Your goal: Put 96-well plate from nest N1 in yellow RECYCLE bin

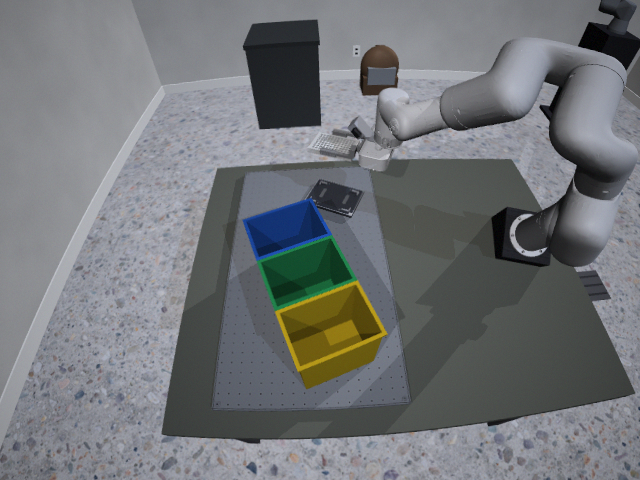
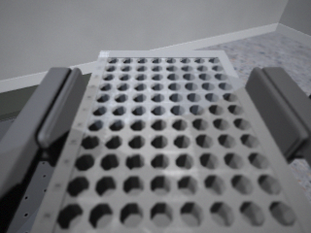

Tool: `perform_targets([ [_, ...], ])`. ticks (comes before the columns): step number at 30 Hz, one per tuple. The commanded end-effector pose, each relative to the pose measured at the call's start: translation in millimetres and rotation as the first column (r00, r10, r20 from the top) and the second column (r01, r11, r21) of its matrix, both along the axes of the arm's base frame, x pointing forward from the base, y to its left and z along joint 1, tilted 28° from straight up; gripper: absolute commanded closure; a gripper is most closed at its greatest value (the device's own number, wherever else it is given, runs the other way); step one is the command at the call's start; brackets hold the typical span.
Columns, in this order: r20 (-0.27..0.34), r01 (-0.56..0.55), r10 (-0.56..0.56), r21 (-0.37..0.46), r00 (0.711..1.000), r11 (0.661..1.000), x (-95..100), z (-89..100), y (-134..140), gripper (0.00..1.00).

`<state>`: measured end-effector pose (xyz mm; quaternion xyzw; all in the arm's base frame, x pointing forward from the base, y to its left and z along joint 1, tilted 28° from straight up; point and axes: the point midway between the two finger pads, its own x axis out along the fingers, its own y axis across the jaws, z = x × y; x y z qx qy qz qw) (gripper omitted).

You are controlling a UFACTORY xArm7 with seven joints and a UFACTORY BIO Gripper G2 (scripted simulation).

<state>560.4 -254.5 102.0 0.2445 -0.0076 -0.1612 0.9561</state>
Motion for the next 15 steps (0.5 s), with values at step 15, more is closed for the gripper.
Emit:
perform_targets([
  [15, 0.226, -0.436, 0.449, -0.108, 0.865, 0.894, -1.0, 25.7, 44.9, 1.00],
])
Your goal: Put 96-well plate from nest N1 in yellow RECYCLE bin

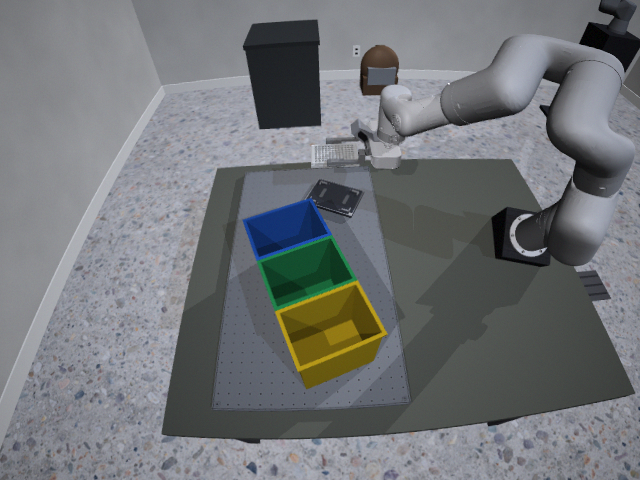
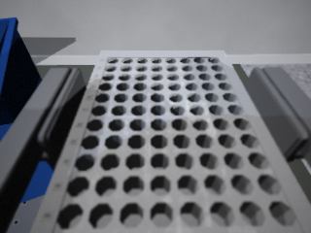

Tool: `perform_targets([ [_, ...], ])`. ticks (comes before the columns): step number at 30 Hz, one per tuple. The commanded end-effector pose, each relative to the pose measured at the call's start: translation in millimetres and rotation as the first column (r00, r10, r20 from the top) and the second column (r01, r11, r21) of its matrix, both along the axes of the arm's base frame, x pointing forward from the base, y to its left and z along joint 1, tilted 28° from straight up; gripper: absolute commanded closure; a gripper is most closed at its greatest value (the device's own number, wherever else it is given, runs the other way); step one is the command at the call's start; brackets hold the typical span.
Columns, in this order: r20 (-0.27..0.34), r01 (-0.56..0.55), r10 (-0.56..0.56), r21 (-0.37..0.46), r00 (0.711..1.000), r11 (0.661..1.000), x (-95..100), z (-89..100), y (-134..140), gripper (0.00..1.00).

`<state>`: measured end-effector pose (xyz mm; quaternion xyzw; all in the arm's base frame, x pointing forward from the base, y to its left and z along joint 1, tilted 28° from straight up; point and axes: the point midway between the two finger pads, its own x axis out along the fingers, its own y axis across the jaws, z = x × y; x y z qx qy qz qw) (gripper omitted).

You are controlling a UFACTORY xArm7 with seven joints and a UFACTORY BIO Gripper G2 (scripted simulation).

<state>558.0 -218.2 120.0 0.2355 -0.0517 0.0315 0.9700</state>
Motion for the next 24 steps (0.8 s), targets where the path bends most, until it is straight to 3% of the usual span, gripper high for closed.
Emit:
perform_targets([
  [1, 0.072, -0.110, 0.111, -0.013, 0.991, 0.994, 1.4, 7.7, 8.5, 1.00],
  [9, 0.175, -0.315, 0.321, -0.061, 0.931, 0.947, 0.6, 19.6, 32.5, 1.00],
  [24, 0.176, -0.315, 0.321, -0.061, 0.931, 0.947, -0.4, 38.9, 71.2, 1.00],
])
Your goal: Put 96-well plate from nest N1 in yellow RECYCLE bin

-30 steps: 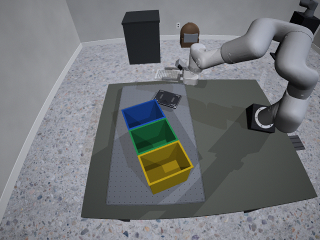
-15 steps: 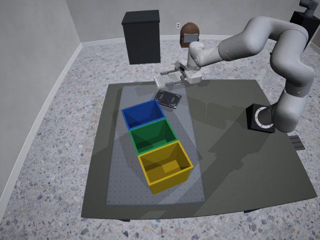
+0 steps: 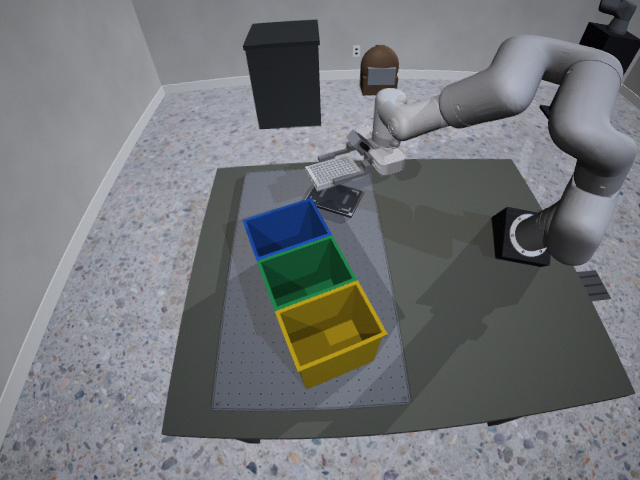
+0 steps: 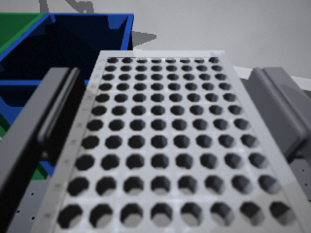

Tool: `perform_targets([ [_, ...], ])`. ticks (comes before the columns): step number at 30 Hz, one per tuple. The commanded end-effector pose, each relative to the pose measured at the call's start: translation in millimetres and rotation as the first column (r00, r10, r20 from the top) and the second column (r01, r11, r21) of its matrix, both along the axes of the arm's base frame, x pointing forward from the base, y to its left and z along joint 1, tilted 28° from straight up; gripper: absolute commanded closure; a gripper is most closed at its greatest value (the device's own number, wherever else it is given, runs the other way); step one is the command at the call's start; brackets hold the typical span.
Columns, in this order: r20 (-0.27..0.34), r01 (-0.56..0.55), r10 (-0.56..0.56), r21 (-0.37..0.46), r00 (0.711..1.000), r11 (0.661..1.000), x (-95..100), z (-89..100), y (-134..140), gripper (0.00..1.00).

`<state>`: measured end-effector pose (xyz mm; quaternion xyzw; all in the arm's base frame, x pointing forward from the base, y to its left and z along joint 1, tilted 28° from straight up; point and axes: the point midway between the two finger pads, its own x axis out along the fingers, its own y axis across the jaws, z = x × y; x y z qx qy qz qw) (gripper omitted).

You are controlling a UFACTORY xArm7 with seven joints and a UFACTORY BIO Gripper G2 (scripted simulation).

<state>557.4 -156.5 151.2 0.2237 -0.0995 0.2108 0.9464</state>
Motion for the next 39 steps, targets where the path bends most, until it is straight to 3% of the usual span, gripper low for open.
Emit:
perform_targets([
  [1, 0.004, 0.002, -0.002, -0.003, 1.000, 1.000, 0.2, 9.2, 12.5, 1.00],
  [39, 0.004, 0.002, -0.002, -0.002, 1.000, 1.000, -2.6, 59.9, 114.1, 1.00],
])
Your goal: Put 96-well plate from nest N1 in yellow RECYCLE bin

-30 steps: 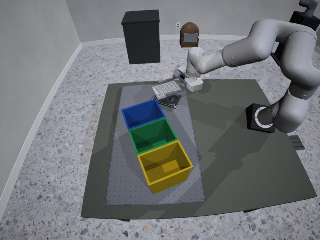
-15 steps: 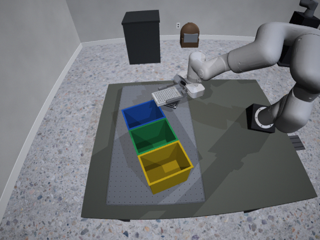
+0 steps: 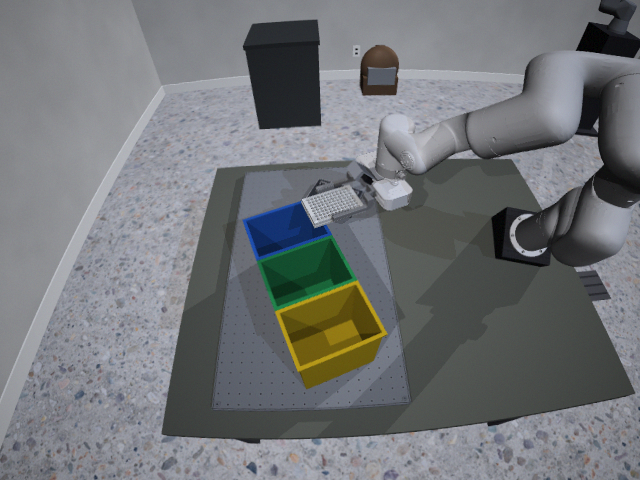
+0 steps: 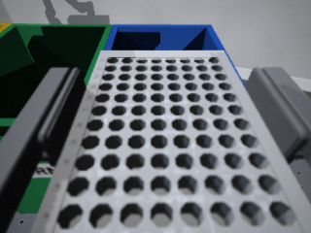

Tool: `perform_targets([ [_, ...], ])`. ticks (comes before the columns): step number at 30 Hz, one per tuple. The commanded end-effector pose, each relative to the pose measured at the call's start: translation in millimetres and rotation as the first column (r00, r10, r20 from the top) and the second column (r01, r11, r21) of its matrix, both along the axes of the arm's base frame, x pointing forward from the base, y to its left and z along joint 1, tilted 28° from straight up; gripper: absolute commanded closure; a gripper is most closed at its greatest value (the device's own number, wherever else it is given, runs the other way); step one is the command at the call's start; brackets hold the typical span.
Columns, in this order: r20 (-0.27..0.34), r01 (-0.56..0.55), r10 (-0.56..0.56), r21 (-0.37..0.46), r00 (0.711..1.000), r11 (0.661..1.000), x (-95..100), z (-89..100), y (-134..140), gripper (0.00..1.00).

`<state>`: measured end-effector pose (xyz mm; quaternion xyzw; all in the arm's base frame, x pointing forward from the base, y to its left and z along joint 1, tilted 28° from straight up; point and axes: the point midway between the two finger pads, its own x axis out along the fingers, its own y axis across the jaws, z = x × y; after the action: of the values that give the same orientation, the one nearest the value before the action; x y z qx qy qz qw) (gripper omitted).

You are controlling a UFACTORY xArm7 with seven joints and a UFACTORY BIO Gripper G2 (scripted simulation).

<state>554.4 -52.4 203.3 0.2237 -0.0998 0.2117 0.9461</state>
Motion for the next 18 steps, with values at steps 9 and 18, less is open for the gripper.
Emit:
perform_targets([
  [9, 0.003, 0.004, -0.004, -0.002, 1.000, 1.000, -0.2, 18.3, 31.0, 1.00],
  [18, 0.004, 0.004, -0.004, -0.002, 1.000, 1.000, -0.9, 31.8, 57.8, 1.00],
])
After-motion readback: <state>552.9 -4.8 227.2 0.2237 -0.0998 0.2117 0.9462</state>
